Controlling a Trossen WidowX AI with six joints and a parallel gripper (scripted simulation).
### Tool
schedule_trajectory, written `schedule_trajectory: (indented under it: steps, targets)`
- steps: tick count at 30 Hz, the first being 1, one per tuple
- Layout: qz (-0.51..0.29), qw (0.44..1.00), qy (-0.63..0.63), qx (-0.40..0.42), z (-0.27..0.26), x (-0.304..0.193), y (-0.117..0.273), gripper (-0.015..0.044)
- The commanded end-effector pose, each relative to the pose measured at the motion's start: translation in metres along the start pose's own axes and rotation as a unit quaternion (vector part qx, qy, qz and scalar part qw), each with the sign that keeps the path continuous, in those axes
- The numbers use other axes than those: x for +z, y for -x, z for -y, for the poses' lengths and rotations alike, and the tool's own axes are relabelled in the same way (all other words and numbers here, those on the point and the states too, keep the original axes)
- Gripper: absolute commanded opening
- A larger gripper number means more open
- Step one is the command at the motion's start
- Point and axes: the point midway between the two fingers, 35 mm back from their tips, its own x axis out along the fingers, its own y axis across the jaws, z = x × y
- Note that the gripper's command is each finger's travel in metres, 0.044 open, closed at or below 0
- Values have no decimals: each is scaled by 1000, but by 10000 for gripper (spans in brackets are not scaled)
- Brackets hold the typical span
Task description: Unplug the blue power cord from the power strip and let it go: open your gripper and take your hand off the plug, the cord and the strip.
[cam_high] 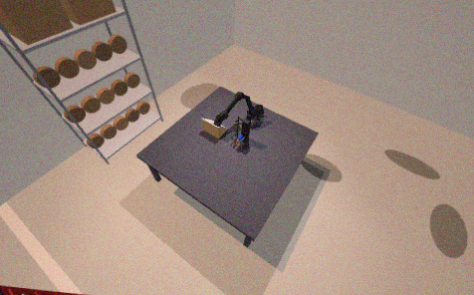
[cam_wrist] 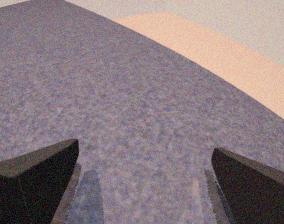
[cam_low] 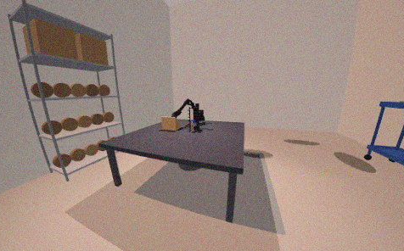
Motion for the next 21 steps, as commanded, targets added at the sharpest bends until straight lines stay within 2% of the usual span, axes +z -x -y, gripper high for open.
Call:
schedule_trajectory:
  steps: [1, 9, 15, 21]
  targets:
    - [-2, 1000, -3, -2, 1, -1, 1, 374]
    - [-66, 983, -124, -115, 37, -30, 65, 164]
    - [-110, 943, -227, -219, 58, -53, 131, 160]
    - [-138, 876, -328, -327, 67, -71, 203, 160]
